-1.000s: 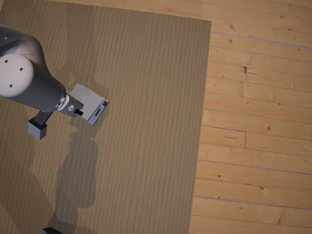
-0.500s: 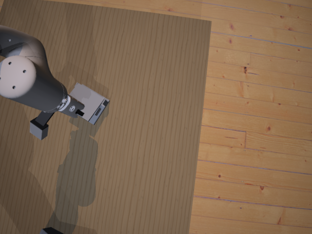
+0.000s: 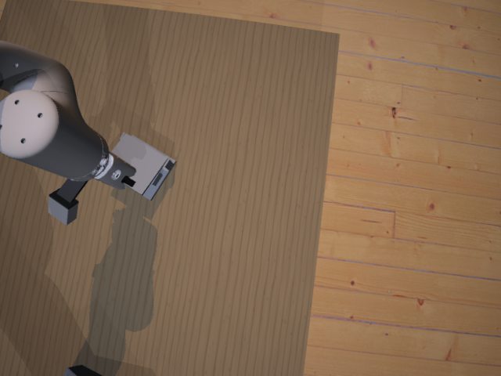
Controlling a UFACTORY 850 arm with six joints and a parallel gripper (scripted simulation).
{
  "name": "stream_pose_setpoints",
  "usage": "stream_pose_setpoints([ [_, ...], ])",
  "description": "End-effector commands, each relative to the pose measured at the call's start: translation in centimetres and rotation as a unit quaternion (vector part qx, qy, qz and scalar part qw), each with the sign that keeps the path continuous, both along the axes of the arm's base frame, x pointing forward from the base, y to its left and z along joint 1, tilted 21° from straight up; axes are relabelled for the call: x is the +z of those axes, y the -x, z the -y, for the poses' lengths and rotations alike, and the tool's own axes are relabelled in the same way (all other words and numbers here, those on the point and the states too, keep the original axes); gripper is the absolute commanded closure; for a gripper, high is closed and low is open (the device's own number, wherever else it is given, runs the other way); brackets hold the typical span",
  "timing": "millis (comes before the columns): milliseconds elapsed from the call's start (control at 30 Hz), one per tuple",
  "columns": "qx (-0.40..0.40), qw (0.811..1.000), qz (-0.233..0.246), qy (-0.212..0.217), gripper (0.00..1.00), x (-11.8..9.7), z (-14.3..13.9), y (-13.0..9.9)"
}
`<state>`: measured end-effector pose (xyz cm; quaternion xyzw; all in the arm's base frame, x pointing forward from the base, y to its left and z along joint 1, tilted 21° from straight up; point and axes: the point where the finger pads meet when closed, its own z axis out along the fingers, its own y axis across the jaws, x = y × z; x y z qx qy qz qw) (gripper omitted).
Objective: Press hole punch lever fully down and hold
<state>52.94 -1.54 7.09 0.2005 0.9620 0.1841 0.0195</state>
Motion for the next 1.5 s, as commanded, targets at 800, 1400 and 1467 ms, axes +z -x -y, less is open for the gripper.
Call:
stream_pose_setpoints([
  [800, 0.000, 1.000, 0.001, 0.000, 1.00, -1.11, -0.40, -0.21],
  [1400, 0.000, 1.000, 0.001, 0.000, 1.00, -1.18, -0.42, -0.22],
  [1467, 0.000, 1.000, 0.001, 0.000, 1.00, -1.18, -0.42, -0.22],
])
